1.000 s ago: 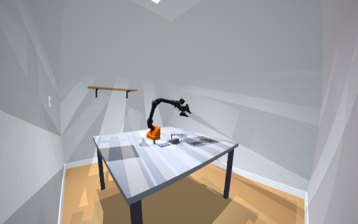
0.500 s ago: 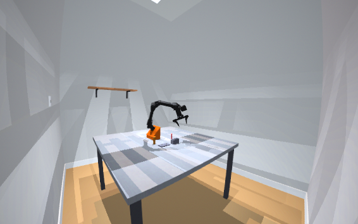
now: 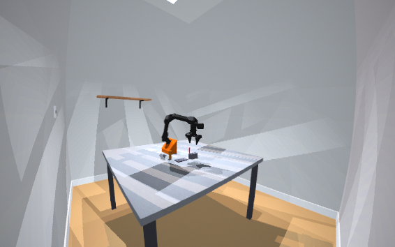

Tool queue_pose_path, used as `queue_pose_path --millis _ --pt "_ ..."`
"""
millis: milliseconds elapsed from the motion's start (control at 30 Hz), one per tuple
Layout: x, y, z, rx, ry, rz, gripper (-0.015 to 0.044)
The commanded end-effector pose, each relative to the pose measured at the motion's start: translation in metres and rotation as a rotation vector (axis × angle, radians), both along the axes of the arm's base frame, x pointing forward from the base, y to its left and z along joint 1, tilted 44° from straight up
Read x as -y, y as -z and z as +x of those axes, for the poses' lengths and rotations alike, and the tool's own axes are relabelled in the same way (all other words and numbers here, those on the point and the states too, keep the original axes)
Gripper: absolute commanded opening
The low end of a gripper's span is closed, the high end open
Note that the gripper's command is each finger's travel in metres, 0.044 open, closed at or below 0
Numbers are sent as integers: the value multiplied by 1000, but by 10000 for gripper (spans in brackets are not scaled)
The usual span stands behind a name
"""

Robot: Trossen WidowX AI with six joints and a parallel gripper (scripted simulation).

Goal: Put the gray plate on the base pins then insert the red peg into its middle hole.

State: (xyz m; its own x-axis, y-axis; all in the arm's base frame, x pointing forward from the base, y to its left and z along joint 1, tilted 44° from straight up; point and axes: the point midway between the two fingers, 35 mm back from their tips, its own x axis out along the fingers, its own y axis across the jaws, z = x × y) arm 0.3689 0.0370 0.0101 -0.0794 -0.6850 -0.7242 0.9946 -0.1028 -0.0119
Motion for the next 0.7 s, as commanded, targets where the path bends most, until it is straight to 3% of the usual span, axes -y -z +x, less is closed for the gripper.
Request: queue_pose_path --millis 0,133,667 --pt "6 8 -1 2 12 0 440" --pt "42 45 -6 2 12 -3 440" --pt "60 69 -7 3 12 -3 440"
